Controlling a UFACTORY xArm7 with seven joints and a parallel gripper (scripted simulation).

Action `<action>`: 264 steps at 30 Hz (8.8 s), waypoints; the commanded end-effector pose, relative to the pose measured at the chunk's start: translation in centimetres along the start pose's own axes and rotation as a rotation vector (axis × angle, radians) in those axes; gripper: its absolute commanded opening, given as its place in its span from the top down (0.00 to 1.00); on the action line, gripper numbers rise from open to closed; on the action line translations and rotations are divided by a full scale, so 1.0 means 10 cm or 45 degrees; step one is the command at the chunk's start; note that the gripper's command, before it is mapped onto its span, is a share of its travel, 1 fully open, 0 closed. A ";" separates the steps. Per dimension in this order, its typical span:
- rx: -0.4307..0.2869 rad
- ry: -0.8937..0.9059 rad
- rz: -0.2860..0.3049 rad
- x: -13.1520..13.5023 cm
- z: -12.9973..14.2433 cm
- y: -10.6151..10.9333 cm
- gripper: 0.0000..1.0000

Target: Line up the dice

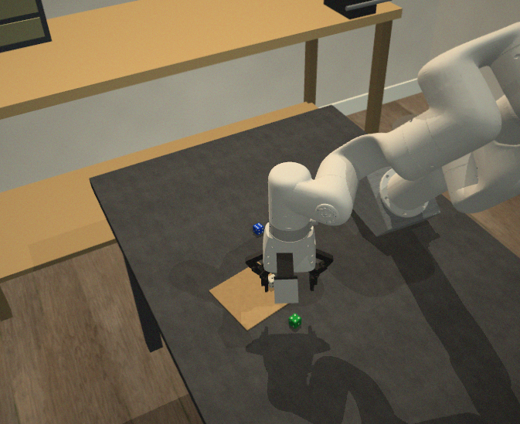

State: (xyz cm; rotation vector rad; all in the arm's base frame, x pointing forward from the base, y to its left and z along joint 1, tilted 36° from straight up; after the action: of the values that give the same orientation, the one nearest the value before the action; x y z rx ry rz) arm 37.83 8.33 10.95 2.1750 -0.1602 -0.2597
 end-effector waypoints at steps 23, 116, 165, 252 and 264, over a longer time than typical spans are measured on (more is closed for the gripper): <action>0.013 0.897 0.016 -0.07 -0.23 -0.02 0.00; 0.013 0.974 0.015 -0.07 -0.27 -0.48 0.64; 0.013 0.974 0.015 -0.07 -0.27 -0.54 0.64; 0.013 0.974 0.015 -0.06 -0.27 -0.78 0.64; 0.013 0.974 0.015 -0.06 -0.27 -0.78 0.64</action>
State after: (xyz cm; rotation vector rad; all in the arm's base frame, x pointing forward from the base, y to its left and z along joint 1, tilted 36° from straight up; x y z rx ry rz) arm 37.97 15.18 6.13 2.1324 0.2619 0.5805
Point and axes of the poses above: the point where the finger pads meet when closed, its own y axis back along the fingers, its own x axis across the jaws, z = x × y, the point moved 3 cm from there along y, back along the fingers, and after that the axes turned 11 degrees about y, right-handed, at the moved point
